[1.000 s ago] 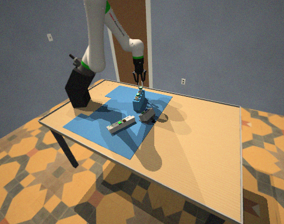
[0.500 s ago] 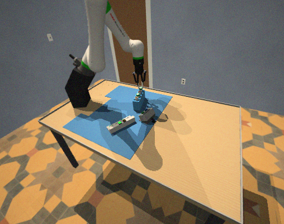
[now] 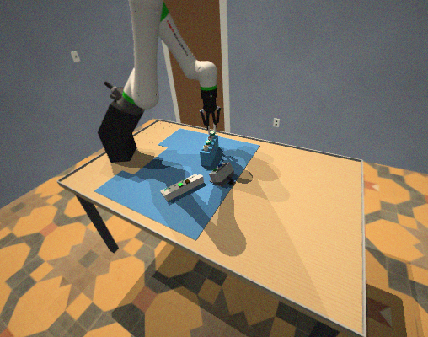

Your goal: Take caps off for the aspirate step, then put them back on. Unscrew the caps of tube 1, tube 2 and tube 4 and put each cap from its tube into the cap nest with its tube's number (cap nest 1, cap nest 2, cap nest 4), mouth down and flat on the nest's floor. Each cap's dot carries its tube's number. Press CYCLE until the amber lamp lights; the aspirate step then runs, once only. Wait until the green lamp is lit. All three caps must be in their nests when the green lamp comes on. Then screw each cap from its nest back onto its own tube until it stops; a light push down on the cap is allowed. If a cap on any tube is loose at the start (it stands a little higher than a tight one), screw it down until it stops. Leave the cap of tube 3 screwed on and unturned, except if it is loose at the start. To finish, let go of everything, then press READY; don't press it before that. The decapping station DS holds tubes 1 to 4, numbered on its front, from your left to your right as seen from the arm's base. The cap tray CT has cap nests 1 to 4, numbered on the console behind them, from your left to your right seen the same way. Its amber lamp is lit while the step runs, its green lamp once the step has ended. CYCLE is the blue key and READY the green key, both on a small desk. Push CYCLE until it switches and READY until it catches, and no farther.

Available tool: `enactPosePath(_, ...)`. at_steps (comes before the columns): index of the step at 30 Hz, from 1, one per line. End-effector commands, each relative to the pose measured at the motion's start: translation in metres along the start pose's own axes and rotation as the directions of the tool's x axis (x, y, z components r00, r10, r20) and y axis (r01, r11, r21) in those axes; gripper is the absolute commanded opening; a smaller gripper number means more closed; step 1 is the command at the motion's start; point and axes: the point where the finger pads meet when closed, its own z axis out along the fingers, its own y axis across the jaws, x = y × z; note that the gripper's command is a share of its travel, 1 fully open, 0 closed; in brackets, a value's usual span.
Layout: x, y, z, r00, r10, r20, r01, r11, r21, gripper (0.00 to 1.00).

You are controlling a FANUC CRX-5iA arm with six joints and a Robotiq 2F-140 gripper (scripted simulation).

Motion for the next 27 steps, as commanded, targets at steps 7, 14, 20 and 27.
enactPosePath(7,0.0,-0.0002,-0.0001,1.0,0.0,0.0,0.0,1.0,0.0,0.35)
enactPosePath(14,0.0,-0.0002,-0.0001,1.0,0.0,0.0,0.0,1.0,0.0,0.35)
enactPosePath(20,0.0,-0.0002,-0.0001,1.0,0.0,0.0,0.0,1.0,0.0,0.35)
enactPosePath(27,0.0,-0.0002,0.0009,0.997,0.08,0.0,-0.08,0.997,0.0,0.35)
